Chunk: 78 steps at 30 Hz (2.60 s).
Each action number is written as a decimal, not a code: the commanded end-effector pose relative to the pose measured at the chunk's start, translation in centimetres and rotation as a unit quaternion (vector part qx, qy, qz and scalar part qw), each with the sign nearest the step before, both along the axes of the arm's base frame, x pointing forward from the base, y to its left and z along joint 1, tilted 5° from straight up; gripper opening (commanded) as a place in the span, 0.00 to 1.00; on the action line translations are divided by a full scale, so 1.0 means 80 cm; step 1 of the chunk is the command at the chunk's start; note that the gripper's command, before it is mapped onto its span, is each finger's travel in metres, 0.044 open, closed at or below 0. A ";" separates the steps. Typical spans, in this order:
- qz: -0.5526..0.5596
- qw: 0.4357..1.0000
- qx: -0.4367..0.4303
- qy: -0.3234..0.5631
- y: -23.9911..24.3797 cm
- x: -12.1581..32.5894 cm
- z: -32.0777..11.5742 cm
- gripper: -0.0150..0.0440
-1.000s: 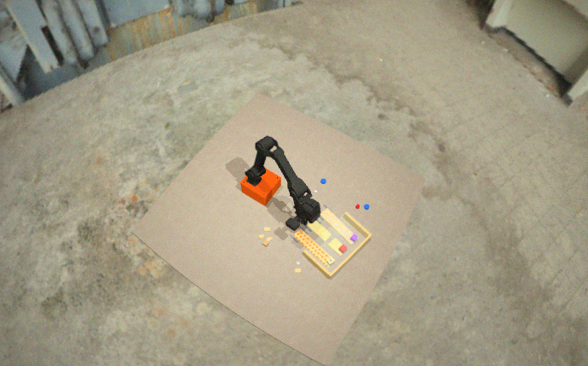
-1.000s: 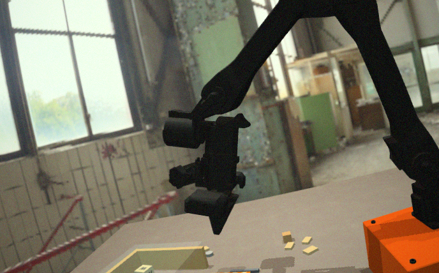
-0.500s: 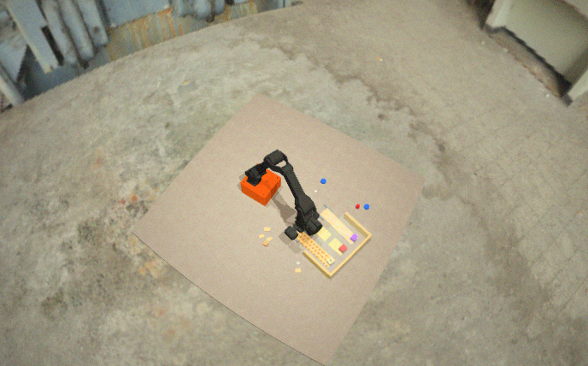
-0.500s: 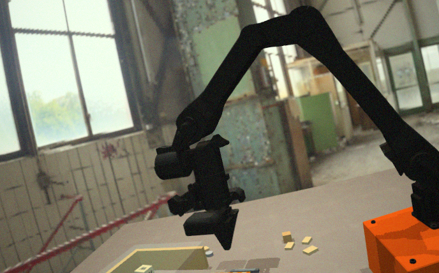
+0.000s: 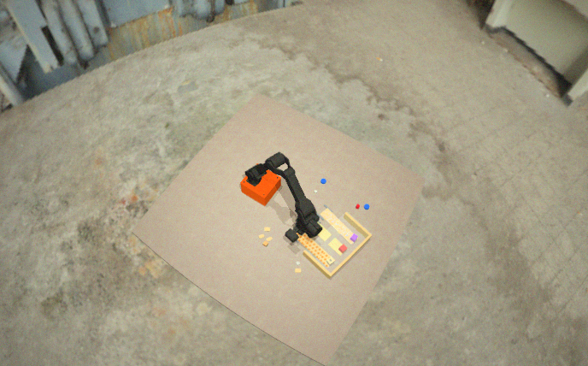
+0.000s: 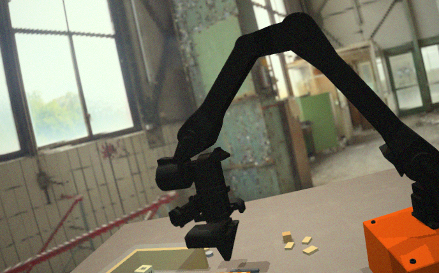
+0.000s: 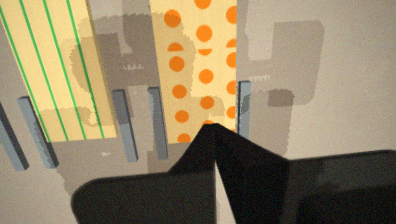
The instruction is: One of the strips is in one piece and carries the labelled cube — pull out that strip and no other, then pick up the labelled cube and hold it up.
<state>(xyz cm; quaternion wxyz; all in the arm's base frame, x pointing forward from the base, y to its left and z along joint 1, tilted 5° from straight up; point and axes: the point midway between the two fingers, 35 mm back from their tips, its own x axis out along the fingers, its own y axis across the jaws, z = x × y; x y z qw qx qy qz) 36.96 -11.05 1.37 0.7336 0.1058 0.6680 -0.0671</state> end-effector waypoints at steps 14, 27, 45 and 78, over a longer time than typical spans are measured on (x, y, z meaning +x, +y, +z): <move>-0.001 1.000 0.001 0.006 0.005 0.000 -0.039 0.25; -0.001 1.000 0.001 0.006 0.008 0.001 -0.054 0.25; -0.001 1.000 0.001 0.006 0.008 0.001 -0.055 0.25; -0.001 1.000 0.001 0.006 0.008 0.001 -0.058 0.25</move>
